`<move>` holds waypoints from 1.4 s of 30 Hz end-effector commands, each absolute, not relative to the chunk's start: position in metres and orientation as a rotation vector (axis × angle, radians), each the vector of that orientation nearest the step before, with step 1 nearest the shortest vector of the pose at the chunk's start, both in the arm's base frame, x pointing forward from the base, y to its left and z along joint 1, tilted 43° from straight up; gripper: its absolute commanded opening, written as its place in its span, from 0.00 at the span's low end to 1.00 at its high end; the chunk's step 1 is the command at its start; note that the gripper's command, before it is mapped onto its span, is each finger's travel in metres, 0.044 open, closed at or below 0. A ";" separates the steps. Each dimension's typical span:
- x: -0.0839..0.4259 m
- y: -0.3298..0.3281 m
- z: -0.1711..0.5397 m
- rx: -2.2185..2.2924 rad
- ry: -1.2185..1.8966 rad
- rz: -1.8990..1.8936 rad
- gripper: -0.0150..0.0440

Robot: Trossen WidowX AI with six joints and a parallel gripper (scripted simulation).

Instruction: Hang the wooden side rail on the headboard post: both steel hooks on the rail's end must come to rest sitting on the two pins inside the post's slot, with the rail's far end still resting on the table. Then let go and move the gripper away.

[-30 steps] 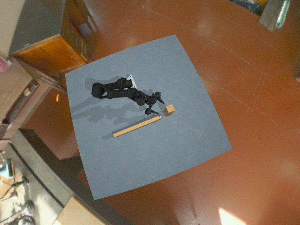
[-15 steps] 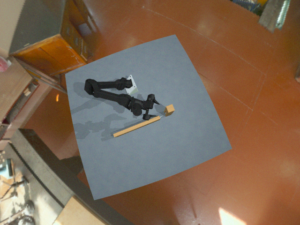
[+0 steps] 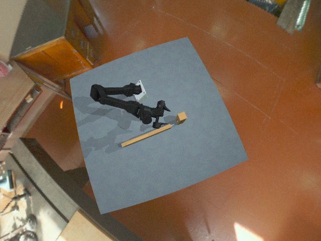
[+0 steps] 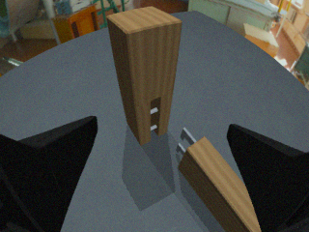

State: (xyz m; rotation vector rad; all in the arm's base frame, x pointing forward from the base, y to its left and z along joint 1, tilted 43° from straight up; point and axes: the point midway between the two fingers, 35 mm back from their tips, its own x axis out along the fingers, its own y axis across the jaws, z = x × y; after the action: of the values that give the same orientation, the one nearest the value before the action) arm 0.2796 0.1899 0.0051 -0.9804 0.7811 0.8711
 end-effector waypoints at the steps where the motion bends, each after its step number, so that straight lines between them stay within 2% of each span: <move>1: 0.279 0.190 0.005 -0.985 0.779 0.878 1.00; 7: 0.288 0.190 0.004 -0.807 0.948 0.719 1.00; 15: 0.305 0.186 0.005 -0.424 1.216 0.267 1.00; 22: 0.317 0.182 0.011 -0.123 1.290 -0.183 1.00; 31: 0.330 0.175 0.026 0.219 1.154 -0.749 1.00; 42: 0.343 0.169 0.054 0.582 0.694 -1.266 1.00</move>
State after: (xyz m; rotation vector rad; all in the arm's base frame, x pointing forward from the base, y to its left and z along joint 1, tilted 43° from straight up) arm 0.3346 0.1707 0.0372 0.3704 1.0122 -0.9824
